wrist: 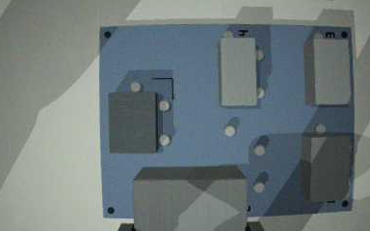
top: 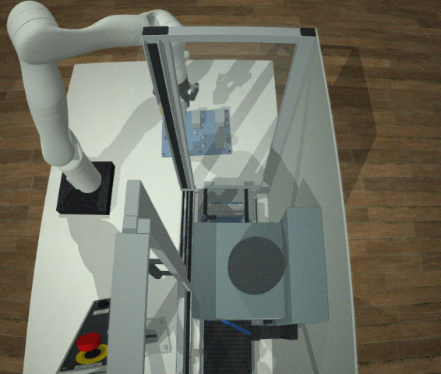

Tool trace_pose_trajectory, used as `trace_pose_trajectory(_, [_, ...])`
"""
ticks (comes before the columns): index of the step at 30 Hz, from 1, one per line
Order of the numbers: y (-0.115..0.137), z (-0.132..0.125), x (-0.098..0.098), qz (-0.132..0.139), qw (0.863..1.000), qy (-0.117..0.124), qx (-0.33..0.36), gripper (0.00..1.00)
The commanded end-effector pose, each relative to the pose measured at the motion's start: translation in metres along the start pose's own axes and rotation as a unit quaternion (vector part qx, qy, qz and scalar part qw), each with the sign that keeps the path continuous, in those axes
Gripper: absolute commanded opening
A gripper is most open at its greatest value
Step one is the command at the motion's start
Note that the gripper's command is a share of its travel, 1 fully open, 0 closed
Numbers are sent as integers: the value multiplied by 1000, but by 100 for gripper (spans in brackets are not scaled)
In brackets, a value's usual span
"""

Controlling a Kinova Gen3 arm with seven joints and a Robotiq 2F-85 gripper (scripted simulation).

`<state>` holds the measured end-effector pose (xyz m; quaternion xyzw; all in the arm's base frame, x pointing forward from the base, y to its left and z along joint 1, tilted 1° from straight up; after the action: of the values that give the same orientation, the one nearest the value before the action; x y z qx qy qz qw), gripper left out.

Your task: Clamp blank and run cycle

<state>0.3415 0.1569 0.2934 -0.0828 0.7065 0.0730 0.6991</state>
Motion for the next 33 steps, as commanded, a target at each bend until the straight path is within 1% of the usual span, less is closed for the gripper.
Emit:
trace_pose_trajectory(1, [3,-11,-2,0,1000,-3,0,10])
trace_pose_trajectory(9, [3,-11,-2,0,1000,-3,0,10])
trace_pose_trajectory(14, [16,-59,-1,0,1000,-3,0,10])
trace_pose_trajectory(26, [16,-59,-1,0,1000,-3,0,10])
trace_pose_trajectory(31, [29,-107,-1,0,1000,-3,0,10])
trace_pose_trajectory(33, [29,-107,-1,0,1000,-3,0,10])
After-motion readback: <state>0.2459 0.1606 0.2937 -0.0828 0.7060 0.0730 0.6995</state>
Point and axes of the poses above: the point where the finger pads meet when closed, its own x axis out along the fingers, its own z axis across the jaws, y = z × x, the point moved 8 cm from there along -x, back along the fingers, and after that the axes turned 12 degrees about -x, right-handed, at the moved point
